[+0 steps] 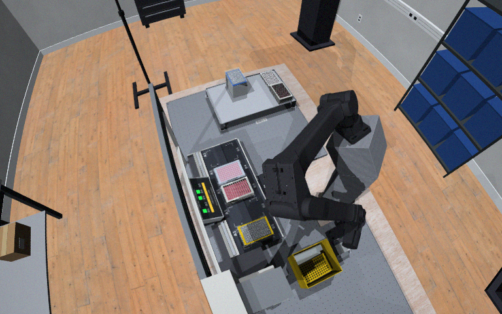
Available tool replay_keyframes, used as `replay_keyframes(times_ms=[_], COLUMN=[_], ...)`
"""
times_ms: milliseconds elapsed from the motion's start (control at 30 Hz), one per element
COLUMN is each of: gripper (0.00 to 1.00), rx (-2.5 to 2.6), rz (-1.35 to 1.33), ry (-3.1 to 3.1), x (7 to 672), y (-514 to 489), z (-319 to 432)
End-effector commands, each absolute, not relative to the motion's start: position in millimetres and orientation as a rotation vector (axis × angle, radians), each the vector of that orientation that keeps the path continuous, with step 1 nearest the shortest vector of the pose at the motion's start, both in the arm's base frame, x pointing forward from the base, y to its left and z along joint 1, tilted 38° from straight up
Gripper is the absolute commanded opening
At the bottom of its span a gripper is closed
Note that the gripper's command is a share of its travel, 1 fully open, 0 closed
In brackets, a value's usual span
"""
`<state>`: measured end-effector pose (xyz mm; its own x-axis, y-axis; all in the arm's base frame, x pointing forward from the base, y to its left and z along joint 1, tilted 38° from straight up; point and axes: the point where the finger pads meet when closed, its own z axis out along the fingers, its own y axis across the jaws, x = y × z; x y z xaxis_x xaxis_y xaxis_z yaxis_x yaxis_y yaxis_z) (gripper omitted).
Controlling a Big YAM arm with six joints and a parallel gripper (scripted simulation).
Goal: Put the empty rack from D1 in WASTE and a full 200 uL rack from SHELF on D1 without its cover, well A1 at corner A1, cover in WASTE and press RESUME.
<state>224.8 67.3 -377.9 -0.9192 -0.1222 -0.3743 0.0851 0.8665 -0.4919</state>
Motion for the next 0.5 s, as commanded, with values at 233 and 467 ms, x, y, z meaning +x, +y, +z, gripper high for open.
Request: replay_keyframes(times_ms=[233,467], gripper=[0.00,0.00], rx=[-0.016,-0.016], rz=[-0.754,-0.748], ry=[2.655,2.653], x=[214.8,215.9], y=[56.0,58.2], z=[-374.8,-375.8])
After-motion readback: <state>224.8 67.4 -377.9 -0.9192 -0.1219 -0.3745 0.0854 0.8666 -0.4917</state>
